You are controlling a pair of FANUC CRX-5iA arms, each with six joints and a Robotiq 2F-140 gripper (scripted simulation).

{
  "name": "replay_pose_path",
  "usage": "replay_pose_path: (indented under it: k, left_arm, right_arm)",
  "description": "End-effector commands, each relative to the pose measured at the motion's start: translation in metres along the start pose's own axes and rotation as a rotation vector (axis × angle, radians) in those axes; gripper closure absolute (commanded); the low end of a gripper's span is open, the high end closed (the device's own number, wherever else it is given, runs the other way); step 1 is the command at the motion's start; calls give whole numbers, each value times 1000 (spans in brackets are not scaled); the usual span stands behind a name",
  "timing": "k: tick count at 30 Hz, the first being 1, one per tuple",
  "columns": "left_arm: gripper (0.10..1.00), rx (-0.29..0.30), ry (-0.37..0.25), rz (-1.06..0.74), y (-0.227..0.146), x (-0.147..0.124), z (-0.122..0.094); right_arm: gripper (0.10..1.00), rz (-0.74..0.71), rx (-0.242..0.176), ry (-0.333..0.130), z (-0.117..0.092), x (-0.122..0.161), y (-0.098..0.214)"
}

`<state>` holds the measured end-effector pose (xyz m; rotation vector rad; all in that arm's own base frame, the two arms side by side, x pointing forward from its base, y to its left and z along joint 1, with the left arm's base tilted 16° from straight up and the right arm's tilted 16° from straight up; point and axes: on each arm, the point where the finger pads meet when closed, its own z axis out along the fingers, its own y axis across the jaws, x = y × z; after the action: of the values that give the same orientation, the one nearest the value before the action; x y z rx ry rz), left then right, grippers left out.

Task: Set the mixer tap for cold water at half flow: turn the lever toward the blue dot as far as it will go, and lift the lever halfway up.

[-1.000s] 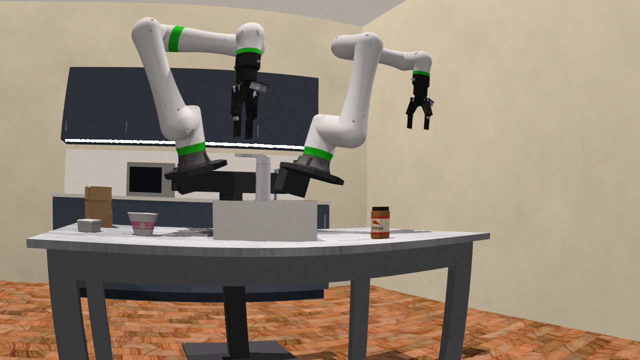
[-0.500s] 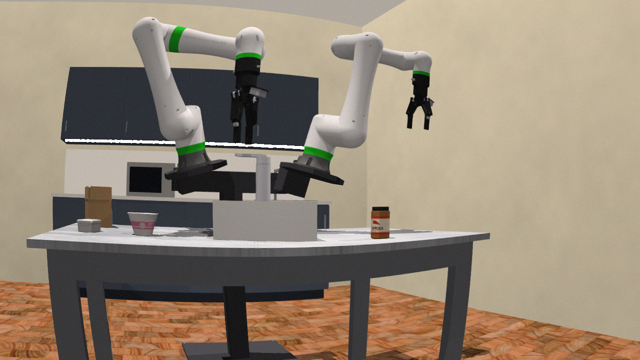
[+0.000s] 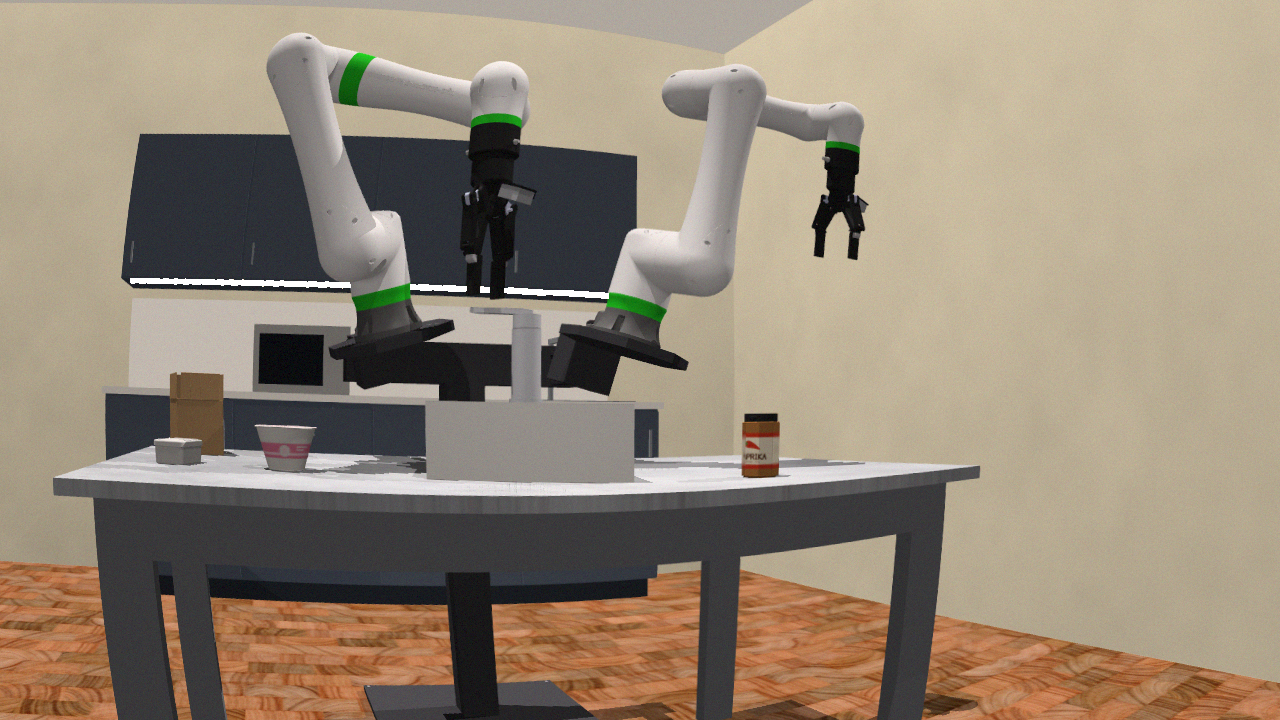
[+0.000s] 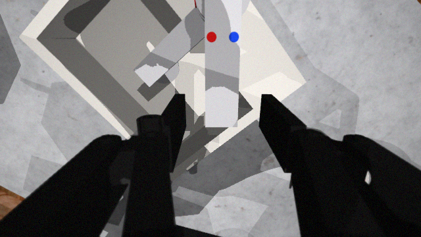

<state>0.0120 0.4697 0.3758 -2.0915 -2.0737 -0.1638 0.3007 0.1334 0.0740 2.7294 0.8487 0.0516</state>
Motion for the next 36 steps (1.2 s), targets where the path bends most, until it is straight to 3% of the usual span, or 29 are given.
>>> replay_pose_path:
  k: [1,36]
  left_arm:
    - [98,0,2,0,0,0,-1]
    - [98,0,2,0,0,0,-1]
  right_arm:
    - [643,0,0,1,2,1,0]
    - [643,0,0,1,7,1,0]
